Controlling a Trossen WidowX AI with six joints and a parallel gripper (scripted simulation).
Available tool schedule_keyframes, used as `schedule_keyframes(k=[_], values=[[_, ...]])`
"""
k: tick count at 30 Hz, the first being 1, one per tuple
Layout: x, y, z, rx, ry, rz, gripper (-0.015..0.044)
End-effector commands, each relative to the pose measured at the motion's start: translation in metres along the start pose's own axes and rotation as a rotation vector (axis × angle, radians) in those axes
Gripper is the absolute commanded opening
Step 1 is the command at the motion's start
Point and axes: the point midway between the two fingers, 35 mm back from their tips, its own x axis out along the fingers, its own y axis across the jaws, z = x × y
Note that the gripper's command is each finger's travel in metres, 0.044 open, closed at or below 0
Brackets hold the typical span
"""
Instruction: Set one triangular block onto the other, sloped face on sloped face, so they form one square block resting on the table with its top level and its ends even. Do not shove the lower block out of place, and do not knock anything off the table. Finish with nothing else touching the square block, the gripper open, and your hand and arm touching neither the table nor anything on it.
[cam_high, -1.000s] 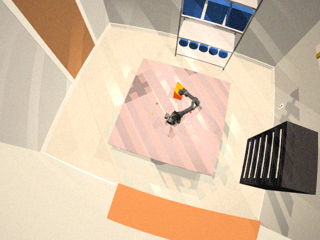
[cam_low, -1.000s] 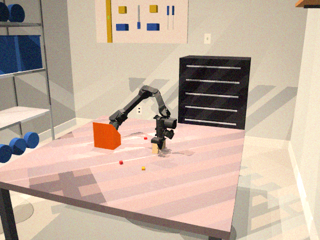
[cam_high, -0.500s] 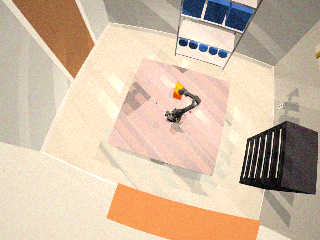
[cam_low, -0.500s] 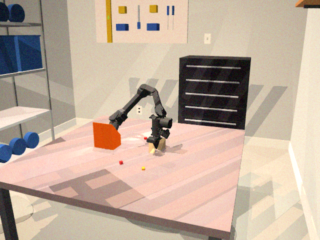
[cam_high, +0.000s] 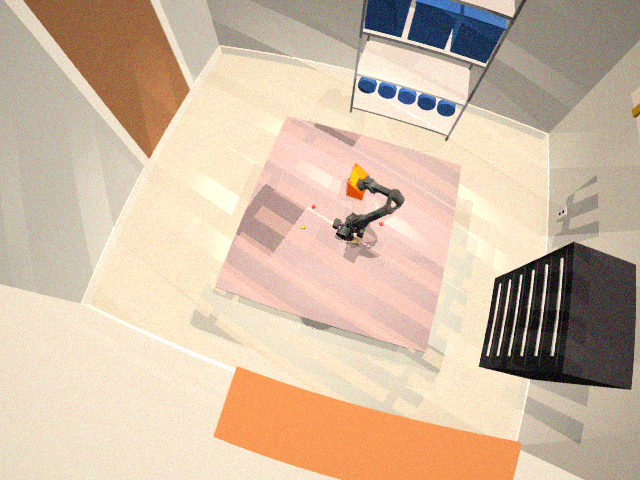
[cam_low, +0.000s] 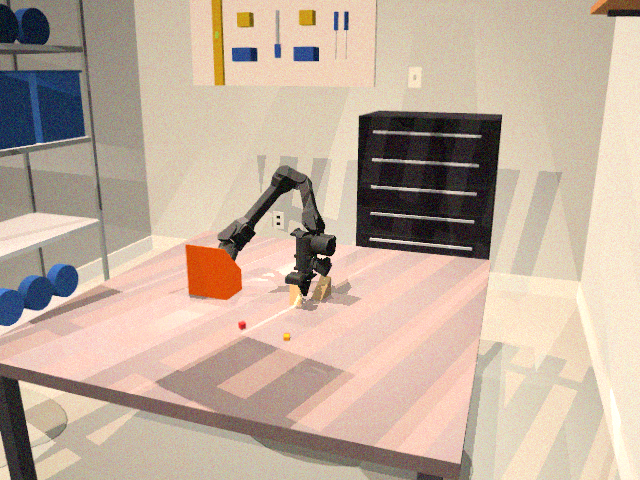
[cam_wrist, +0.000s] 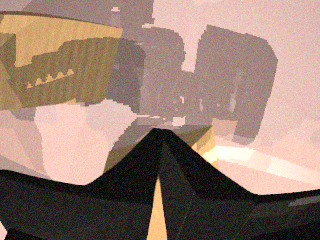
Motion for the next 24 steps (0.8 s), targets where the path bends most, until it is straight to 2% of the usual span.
schedule_keyframes(k=[1,13,15,19,22,24], values=[[-0.001,0.001,-0.007,-0.009,-0.001,-0.003,0.0000],[-0.003,0.000,-0.027,-0.007,-0.001,-0.003,0.0000],[-0.020,-0.001,-0.023,-0.005,-0.001,-0.006,0.0000],[-0.077,-0.001,-0.021,0.001,0.001,-0.002,0.0000],[-0.080,0.000,-0.021,0.002,0.001,-0.001,0.0000],[-0.071,-0.003,-0.019,0.011,-0.007,0.001,0.0053]])
